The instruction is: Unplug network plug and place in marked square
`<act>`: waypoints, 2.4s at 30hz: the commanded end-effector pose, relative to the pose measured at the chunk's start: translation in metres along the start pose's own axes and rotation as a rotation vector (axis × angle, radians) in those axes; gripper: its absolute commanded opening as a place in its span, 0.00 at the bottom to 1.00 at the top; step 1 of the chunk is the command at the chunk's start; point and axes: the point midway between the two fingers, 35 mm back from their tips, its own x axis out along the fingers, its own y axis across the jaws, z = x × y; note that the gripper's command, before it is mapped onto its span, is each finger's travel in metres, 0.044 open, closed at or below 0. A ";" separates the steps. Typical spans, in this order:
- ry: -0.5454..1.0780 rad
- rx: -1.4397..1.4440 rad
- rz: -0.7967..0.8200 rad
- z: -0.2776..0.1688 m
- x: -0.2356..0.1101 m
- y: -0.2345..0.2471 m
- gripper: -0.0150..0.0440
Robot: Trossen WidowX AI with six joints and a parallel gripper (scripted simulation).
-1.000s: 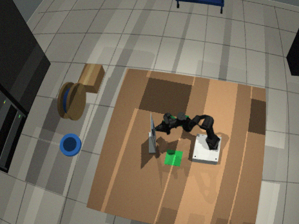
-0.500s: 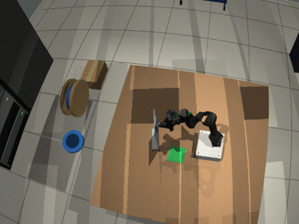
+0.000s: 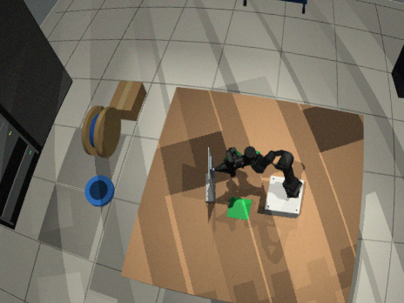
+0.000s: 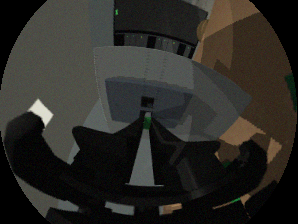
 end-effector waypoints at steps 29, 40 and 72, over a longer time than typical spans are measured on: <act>0.000 -0.003 -0.003 -0.005 -0.024 -0.001 0.25; 0.000 -0.003 -0.004 -0.006 -0.032 -0.001 0.25; 0.000 -0.002 -0.006 -0.010 -0.056 -0.002 0.25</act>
